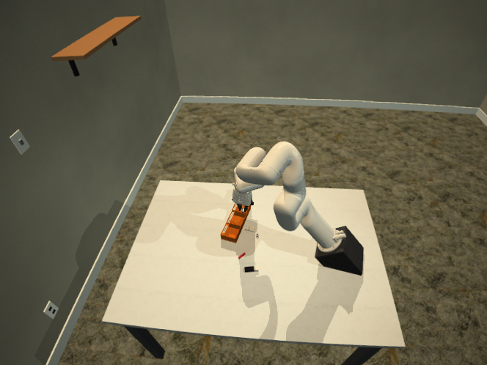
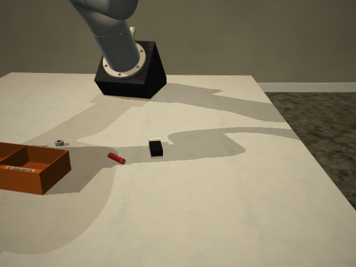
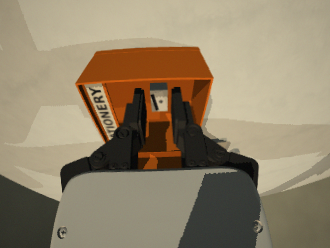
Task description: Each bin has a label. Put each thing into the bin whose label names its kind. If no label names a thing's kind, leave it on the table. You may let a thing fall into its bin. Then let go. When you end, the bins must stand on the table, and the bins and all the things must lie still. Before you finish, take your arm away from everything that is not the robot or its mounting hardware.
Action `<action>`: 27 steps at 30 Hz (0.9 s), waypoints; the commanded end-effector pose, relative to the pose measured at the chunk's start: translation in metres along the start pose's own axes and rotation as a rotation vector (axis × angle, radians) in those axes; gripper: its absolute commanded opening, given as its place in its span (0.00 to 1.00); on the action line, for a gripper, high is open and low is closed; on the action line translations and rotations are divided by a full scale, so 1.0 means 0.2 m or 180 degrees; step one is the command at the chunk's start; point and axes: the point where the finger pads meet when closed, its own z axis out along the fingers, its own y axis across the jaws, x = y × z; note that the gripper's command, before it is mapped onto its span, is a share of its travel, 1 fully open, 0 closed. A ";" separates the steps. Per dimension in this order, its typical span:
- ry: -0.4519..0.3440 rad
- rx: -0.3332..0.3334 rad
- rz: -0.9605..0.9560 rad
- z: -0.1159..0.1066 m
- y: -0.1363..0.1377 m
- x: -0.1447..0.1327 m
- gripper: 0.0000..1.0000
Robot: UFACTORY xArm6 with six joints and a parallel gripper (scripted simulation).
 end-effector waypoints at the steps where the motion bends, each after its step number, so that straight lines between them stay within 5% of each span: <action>1: 0.0004 0.0009 -0.0002 0.00 -0.01 0.00 0.29; 27: 0.0004 0.0009 -0.0002 -0.08 -0.01 0.00 0.29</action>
